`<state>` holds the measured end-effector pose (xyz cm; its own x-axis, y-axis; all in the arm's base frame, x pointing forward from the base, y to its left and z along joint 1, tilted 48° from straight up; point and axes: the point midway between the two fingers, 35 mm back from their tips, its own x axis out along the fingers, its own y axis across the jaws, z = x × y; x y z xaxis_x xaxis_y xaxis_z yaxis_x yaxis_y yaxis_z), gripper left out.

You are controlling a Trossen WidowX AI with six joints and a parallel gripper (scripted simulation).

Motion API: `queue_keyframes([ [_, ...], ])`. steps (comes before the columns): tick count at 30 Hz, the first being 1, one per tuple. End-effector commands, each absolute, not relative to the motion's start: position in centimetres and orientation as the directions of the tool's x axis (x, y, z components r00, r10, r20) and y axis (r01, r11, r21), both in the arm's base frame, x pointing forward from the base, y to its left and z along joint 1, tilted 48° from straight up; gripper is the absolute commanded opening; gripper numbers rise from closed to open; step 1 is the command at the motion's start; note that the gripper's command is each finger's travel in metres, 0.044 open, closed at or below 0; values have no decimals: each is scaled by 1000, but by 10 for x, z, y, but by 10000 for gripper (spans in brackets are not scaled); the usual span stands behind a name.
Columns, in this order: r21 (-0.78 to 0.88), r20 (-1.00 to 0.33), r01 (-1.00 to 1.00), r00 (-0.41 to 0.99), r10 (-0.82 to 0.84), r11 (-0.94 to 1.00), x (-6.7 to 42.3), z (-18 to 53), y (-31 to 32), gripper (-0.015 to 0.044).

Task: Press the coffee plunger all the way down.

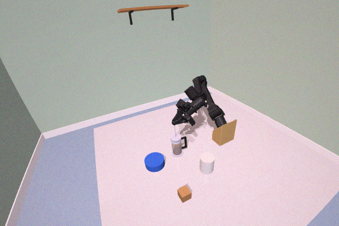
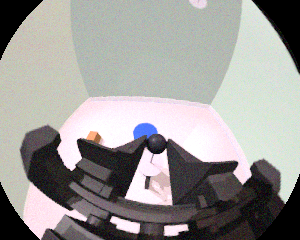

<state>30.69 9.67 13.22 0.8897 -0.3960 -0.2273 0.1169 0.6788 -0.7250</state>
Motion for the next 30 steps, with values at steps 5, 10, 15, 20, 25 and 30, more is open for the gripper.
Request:
queue_keyframes([
  [5, -730, -244, 106, 882, -403, 675, 309, 115, 85, 114],
  [10, -729, -246, 105, 882, -403, 676, 311, 109, 80, 114],
  [15, -729, -246, 105, 882, -402, 676, 313, 103, 74, 114],
  [20, -729, -246, 105, 882, -402, 677, 314, 98, 68, 114],
  [25, -729, -246, 105, 882, -402, 676, 316, 92, 62, 114],
  [30, -730, -244, 106, 883, -402, 675, 318, 87, 56, 114],
])
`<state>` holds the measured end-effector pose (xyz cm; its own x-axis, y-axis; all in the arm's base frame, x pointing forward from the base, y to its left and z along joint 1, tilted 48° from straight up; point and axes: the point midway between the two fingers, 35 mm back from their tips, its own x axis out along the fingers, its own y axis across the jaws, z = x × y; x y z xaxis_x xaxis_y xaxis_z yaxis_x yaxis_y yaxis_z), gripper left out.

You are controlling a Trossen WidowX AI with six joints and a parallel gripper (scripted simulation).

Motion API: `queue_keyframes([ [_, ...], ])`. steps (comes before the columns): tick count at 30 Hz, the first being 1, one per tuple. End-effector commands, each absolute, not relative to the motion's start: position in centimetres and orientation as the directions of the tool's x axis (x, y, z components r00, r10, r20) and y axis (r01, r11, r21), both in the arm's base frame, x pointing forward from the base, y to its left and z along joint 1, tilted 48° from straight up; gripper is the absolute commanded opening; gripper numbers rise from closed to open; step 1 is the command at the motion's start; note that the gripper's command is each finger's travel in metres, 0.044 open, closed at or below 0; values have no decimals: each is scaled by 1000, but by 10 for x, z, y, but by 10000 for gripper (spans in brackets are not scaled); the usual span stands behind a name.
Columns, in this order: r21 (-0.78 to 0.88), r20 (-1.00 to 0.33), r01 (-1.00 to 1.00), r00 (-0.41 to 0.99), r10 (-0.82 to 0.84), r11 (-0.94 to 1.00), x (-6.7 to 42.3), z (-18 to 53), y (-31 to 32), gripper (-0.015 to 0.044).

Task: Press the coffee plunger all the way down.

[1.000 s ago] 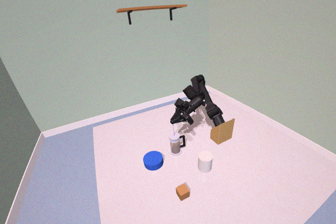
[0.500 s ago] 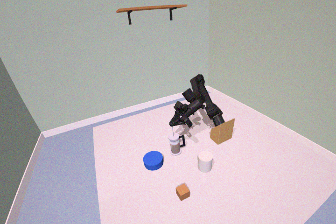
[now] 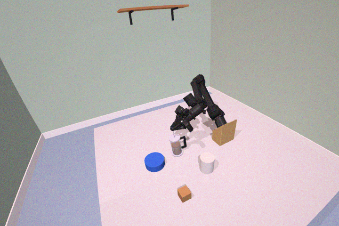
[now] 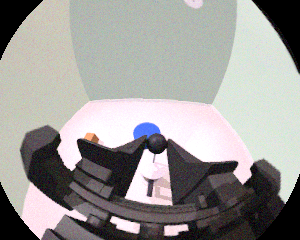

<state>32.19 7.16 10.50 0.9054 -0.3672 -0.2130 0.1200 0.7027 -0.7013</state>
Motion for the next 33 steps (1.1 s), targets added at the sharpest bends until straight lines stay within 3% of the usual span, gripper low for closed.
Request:
queue_keyframes([
  [1, -730, -243, 106, 883, -402, 675, 318, 86, 55, 114],
  [33, -733, -233, 111, 885, -402, 671, 335, 77, 42, 114],
])
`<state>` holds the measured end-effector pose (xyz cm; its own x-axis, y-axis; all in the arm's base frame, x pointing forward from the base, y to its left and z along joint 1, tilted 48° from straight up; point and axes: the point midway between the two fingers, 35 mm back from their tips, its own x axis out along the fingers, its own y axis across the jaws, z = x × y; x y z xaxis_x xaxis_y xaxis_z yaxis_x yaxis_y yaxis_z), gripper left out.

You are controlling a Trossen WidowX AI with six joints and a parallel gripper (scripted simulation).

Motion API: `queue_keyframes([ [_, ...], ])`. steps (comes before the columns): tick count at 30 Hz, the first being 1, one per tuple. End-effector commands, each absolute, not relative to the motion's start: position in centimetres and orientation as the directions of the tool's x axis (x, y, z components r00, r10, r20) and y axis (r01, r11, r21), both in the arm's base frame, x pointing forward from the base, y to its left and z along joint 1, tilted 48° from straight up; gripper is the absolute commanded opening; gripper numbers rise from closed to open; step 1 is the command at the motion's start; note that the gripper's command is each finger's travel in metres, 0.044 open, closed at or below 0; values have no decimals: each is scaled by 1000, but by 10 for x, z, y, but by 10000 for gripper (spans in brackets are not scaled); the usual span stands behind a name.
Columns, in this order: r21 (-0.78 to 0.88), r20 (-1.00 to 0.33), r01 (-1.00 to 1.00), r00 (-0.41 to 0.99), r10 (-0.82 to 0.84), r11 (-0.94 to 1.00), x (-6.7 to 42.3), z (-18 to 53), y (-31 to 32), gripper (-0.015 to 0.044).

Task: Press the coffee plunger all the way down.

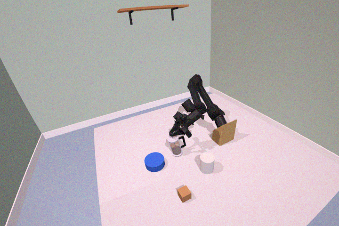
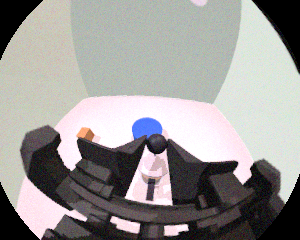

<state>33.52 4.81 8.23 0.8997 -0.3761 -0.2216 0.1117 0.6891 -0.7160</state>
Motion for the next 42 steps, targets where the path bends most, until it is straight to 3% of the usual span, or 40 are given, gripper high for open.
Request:
queue_keyframes([
  [1, -733, -233, 111, 885, -402, 671, 335, 77, 42, 114],
  [36, -726, -228, 113, 891, -392, 679, 340, 79, 47, 114],
  [42, -726, -228, 113, 891, -392, 679, 340, 79, 47, 271],
])
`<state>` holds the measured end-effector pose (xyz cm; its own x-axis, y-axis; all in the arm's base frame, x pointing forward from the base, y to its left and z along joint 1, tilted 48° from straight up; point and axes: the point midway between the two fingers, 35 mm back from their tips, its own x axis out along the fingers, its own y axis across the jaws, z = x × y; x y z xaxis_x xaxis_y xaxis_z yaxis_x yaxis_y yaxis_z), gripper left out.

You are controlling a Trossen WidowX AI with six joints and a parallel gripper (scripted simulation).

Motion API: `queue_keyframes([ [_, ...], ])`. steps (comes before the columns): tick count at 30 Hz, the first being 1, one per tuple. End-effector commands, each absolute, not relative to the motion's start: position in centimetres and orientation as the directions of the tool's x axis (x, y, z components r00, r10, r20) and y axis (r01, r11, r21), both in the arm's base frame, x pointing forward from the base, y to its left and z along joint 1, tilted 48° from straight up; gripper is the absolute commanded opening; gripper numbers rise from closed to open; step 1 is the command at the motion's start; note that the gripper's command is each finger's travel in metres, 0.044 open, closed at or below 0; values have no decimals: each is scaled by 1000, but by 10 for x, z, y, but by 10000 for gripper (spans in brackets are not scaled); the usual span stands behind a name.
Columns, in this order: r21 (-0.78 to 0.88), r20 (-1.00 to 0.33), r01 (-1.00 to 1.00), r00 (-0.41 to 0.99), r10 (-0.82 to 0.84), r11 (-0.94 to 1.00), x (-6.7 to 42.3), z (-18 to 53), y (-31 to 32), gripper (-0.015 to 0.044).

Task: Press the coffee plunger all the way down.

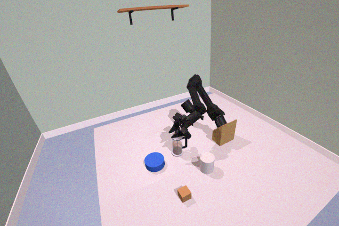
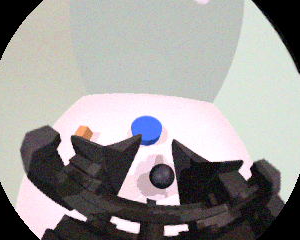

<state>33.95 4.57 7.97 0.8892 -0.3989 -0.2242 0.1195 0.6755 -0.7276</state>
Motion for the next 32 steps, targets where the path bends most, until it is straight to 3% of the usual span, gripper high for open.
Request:
queue_keyframes([
  [1, -726, -228, 113, 891, -392, 679, 340, 79, 47, 297],
  [7, -726, -228, 113, 891, -392, 679, 340, 79, 47, 440],
  [20, -731, -234, 115, 884, -405, 673, 302, 134, 98, 440],
  [32, -732, -233, 116, 884, -406, 672, 301, 135, 98, 440],
])
